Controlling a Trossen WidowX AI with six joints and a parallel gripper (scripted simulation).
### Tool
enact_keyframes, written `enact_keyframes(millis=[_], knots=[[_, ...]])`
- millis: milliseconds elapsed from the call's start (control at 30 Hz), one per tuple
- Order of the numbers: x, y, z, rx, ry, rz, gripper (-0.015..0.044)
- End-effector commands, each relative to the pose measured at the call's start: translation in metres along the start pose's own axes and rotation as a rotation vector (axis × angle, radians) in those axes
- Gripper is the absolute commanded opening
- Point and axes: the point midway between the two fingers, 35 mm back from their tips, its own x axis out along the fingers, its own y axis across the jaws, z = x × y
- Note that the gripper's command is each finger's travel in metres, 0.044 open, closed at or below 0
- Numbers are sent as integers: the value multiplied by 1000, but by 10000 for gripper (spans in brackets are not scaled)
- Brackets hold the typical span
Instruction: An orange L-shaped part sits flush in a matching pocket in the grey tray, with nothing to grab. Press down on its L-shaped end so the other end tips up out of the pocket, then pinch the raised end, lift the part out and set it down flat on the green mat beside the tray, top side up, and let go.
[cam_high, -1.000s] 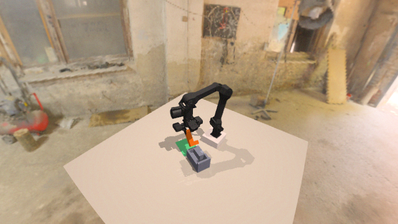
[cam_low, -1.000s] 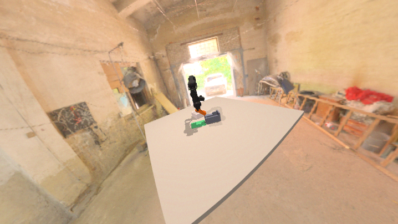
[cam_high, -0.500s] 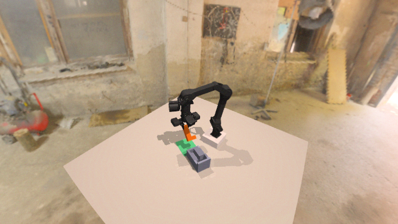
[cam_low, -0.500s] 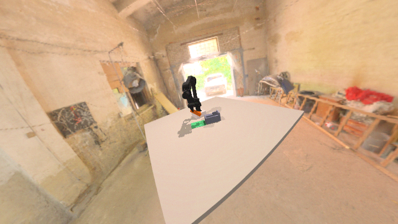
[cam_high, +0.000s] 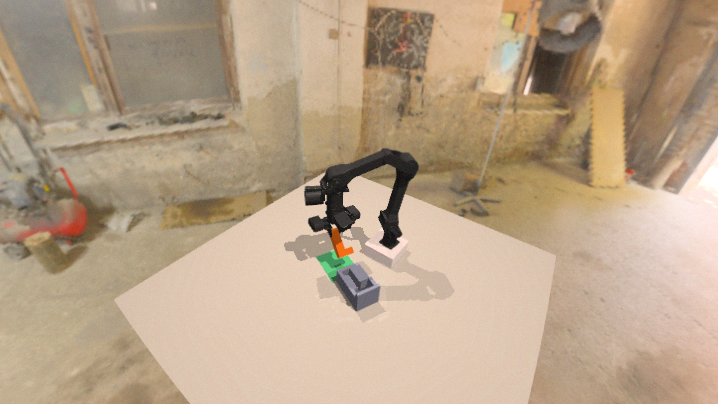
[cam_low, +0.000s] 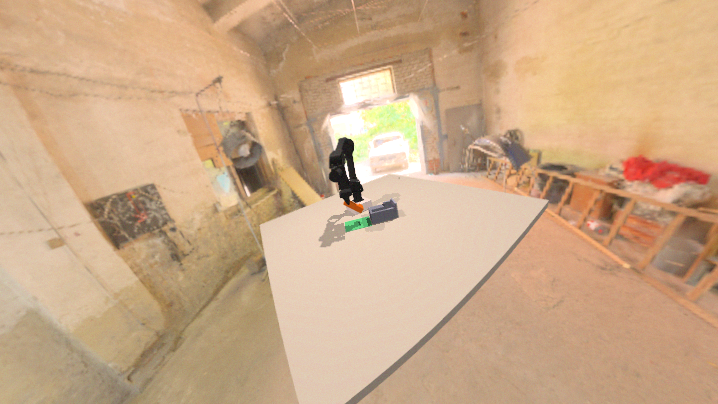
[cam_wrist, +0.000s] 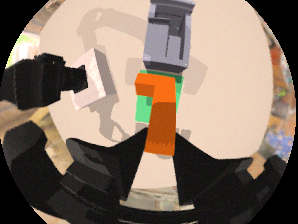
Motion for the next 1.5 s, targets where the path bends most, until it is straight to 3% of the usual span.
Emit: enact_keyframes(millis=[0,1467], knots=[[7,0,-1,-4,3,3,0],[65,1,-1,-4,3,3,0]])
